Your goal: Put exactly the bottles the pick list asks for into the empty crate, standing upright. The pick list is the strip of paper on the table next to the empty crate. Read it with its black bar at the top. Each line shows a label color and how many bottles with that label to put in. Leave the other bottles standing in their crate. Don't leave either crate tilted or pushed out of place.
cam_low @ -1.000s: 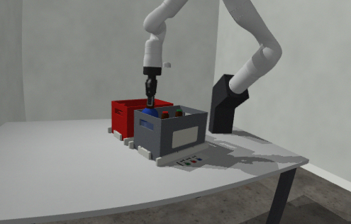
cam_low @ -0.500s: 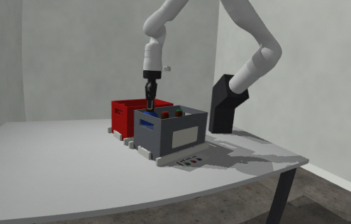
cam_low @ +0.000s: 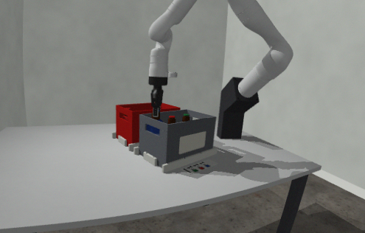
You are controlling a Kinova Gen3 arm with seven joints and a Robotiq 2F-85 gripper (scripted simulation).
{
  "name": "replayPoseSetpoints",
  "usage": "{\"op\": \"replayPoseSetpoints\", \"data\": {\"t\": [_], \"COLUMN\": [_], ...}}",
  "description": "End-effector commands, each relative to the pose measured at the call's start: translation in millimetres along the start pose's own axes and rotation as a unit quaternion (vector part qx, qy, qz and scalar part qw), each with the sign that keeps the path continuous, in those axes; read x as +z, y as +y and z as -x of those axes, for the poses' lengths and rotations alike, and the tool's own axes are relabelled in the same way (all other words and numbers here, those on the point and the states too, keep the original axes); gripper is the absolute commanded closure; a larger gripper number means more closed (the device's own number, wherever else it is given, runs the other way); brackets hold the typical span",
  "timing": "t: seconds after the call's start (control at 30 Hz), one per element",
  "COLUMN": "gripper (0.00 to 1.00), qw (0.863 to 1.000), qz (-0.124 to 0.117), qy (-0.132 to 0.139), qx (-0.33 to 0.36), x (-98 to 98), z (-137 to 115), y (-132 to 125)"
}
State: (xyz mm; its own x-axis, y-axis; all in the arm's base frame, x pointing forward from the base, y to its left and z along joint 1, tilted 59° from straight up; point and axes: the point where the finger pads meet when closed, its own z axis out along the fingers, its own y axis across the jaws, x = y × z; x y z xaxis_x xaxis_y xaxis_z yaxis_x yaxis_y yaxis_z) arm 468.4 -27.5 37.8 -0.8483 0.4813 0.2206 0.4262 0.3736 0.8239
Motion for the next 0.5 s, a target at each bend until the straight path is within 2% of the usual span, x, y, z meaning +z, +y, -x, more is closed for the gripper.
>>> {"op": "replayPoseSetpoints", "data": {"t": [0.0, 0.47], "gripper": [0.9, 0.9], "qw": [1.0, 1.0], "qz": [0.0, 0.0], "qy": [-0.001, -0.001], "qx": [0.0, 0.0], "x": [1.5, 3.5], "z": [0.7, 0.7], "y": [-0.2, -0.2]}}
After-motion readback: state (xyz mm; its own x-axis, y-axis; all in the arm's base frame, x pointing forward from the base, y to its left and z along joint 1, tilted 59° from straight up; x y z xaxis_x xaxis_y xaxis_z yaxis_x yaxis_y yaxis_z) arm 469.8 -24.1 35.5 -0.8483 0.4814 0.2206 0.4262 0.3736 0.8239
